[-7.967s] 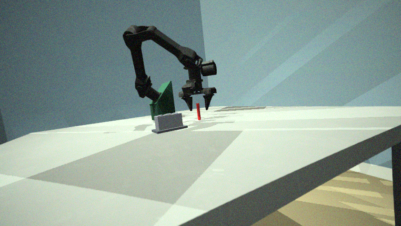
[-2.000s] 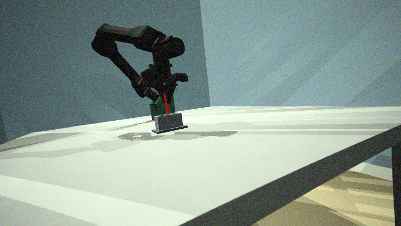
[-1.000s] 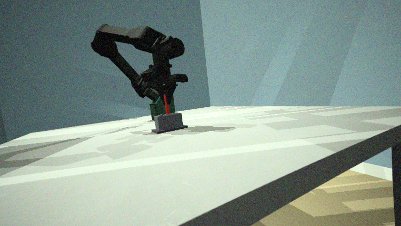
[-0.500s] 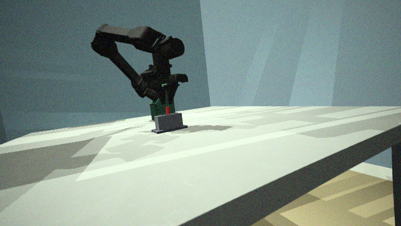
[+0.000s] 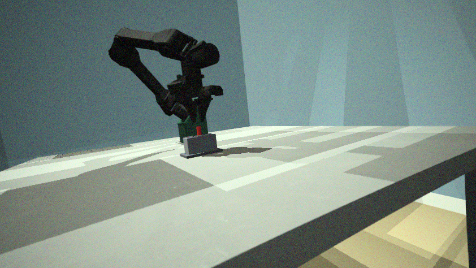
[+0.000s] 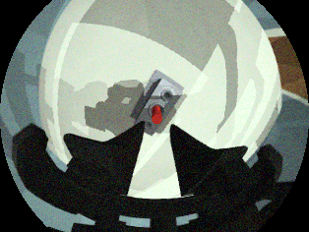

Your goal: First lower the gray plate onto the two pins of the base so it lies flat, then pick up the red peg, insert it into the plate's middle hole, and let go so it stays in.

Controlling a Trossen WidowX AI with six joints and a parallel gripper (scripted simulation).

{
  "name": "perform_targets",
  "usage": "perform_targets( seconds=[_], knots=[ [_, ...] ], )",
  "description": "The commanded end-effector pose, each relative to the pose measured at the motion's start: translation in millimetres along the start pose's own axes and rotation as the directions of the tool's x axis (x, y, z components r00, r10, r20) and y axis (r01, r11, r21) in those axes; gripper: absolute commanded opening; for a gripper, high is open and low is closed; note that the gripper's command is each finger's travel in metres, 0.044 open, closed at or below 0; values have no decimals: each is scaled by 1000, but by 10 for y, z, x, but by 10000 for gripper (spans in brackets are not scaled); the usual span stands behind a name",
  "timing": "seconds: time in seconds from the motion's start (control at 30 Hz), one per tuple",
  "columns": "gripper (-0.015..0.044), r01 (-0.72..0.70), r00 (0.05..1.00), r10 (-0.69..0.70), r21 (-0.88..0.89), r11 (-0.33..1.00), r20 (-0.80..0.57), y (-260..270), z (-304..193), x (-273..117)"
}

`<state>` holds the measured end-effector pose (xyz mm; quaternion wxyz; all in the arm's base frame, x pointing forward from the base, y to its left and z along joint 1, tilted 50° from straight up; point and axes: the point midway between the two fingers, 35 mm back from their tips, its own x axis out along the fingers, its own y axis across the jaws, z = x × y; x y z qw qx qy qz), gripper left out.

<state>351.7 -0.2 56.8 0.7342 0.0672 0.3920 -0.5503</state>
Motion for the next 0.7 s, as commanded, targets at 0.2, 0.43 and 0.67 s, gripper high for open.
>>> perform_targets(
  seconds=[0.2, 0.43, 0.67],
  knots=[
    [150, 0, 1000, 0, 2, 1000, 3, -3, -6, -73],
    [150, 0, 1000, 0, 2, 1000, 3, -7, -9, -118],
    [150, 0, 1000, 0, 2, 1000, 3, -11, -8, -162]
  ],
)
